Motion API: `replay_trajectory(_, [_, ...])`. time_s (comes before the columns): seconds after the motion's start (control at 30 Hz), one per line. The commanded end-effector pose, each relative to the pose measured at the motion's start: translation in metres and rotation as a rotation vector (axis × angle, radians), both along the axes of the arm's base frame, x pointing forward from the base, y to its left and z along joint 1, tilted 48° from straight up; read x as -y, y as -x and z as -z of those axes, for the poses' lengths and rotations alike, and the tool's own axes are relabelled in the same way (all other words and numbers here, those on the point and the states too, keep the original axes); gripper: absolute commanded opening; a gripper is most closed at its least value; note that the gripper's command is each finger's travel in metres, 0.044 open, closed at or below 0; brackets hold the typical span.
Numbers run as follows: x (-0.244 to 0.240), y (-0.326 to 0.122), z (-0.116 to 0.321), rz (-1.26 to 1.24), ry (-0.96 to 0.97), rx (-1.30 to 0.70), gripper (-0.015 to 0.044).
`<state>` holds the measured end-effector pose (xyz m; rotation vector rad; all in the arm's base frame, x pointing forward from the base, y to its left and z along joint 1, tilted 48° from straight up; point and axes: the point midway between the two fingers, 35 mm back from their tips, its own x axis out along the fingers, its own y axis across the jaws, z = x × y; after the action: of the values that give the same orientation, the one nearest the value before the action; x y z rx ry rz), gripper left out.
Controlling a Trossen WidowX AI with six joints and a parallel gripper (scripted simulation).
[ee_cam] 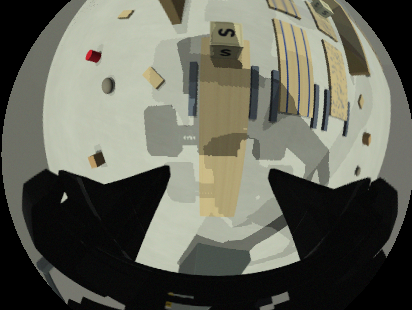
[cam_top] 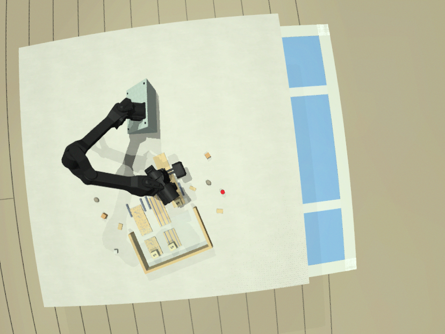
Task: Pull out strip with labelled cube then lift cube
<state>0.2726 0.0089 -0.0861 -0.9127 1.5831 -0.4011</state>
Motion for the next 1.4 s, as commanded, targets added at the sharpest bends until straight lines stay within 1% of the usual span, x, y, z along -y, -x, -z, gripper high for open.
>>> replay_trajectory(0.0, [-0.005, -0.015, 0.002, -0.005, 0.004, 0.001, 0.044])
replay_trajectory(1.2, [-0.04, -0.121, 0.016, -0.005, 0.002, 0.008, 0.044])
replay_trajectory(1.37, [-0.036, -0.121, 0.02, -0.005, 0.002, 0.008, 0.0309])
